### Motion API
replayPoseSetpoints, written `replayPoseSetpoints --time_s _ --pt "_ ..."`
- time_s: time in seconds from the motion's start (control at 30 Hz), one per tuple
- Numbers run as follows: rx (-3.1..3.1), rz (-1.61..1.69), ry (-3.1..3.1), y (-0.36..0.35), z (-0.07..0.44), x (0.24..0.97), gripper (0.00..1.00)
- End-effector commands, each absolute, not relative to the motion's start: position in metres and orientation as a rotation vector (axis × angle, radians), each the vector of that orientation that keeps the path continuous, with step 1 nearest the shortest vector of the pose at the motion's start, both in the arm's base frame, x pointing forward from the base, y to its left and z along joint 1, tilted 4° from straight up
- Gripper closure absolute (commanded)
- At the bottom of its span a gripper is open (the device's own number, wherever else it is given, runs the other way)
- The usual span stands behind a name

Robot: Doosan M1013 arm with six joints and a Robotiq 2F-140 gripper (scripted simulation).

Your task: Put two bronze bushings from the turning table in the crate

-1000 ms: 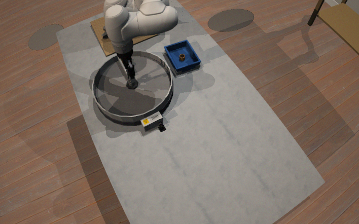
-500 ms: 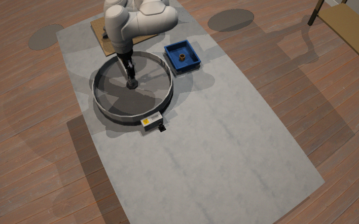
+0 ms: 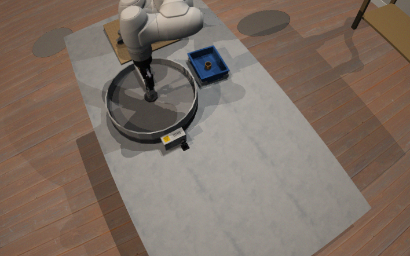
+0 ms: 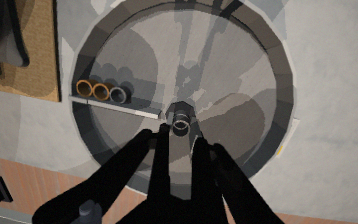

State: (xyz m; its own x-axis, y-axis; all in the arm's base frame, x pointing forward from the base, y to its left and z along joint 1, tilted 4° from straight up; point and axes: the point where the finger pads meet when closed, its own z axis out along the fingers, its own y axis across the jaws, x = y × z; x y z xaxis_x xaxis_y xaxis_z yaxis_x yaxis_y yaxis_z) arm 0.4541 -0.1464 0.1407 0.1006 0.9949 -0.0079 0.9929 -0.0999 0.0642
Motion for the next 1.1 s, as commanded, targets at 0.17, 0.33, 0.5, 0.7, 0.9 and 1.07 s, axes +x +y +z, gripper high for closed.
replayPoseSetpoints --time_s 0.17,0.33,0.5,0.7,0.9,1.07 --pt "2.291 0.058 2.071 -0.1463 0.1396 0.4542 1.00" --pt "2.291 0.058 2.071 -0.1462 0.1379 0.4544 1.00" --pt "2.291 0.058 2.071 -0.1461 0.1369 0.4545 1.00" --pt "2.291 0.058 2.071 -0.1460 0.1353 0.4547 1.00" --pt "2.291 0.058 2.071 -0.1459 0.1348 0.4548 1.00" --pt "2.291 0.058 2.071 -0.1459 0.1348 0.4548 1.00"
